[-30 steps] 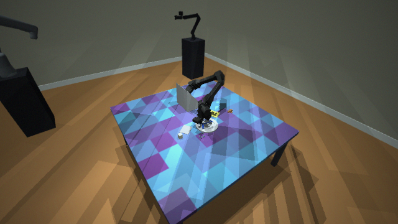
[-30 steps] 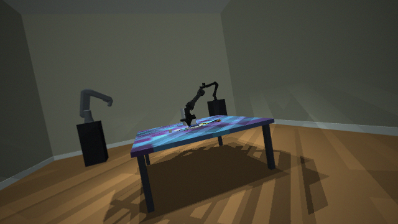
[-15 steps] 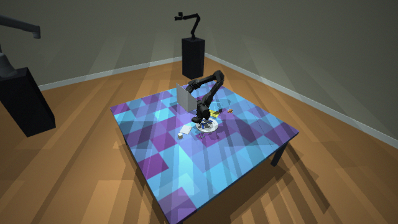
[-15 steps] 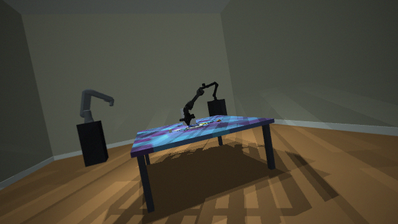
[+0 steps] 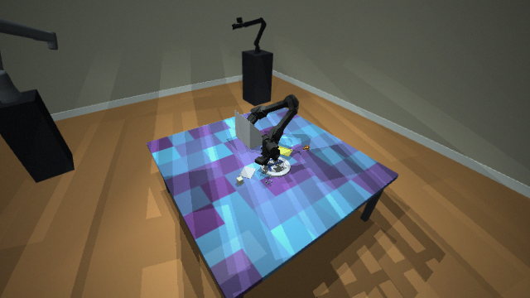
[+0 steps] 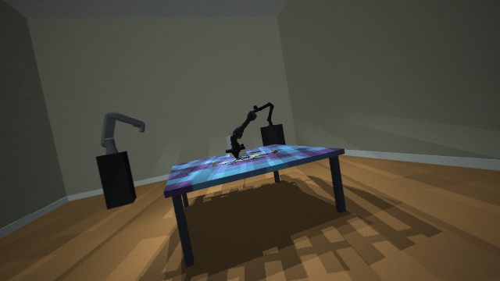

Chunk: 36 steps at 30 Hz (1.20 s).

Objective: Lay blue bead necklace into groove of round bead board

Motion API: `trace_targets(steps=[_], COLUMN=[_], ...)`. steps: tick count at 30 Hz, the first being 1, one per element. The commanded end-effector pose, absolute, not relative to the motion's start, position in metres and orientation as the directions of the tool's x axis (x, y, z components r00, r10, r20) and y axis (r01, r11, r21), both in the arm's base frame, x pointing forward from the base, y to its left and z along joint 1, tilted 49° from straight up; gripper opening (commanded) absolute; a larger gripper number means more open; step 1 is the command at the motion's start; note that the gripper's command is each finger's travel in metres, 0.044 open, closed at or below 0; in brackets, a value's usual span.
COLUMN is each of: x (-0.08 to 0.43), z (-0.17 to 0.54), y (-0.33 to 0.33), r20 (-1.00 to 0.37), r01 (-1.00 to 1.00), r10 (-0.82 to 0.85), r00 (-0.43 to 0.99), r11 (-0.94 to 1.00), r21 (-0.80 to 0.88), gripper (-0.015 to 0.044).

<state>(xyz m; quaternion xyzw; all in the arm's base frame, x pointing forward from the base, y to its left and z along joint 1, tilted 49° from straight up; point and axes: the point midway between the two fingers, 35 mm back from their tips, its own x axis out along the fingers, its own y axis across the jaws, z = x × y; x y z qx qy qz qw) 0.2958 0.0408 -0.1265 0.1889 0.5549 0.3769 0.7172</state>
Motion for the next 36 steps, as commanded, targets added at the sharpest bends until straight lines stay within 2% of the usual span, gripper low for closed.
trace_targets(steps=[1,13,33,36], x=[0.296,0.295,0.295,0.3], z=[-0.126,-0.125,-0.121,-0.11], y=[0.041,0.039,0.035,0.038], r20=[-0.654,-0.653,-0.653,-0.653], r01=[-0.332,-0.325,-0.326,-0.468], r10=[0.75,0.751,0.752,0.751], r00=[0.1,0.099,0.097,0.097], r11=[0.645,0.644,0.643,0.613], r21=[0.689,0.692,0.693,0.636], gripper=[0.0131,0.044,0.044,0.0361])
